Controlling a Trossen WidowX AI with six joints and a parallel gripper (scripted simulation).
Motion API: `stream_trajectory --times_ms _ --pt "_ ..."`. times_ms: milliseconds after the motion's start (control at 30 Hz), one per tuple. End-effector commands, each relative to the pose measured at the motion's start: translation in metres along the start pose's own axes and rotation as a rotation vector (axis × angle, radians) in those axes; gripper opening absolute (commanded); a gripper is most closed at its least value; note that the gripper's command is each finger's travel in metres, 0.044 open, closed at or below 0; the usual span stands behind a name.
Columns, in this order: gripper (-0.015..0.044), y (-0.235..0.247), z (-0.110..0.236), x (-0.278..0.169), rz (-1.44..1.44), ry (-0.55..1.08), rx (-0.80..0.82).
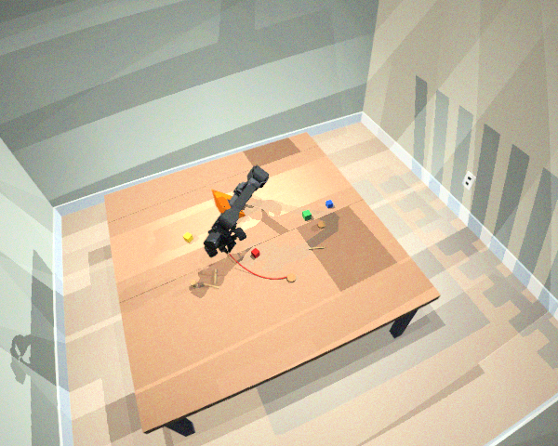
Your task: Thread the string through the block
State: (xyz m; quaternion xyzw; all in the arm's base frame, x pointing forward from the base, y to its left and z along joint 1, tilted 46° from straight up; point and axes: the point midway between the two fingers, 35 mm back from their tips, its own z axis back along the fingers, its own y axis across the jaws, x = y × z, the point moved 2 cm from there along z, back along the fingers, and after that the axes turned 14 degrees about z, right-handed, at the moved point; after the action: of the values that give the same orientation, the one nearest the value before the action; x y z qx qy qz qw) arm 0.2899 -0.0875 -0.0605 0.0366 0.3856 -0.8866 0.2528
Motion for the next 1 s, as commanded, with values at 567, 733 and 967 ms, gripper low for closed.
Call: stream_trajectory --times_ms 567,733,967 --pt "0.0000 0.002 0.006 -0.003 0.163 0.000 0.001" --pt "0.0000 0.003 0.007 -0.007 0.343 0.000 0.002" --pt "0.0000 0.006 0.007 -0.012 0.596 0.000 0.003"
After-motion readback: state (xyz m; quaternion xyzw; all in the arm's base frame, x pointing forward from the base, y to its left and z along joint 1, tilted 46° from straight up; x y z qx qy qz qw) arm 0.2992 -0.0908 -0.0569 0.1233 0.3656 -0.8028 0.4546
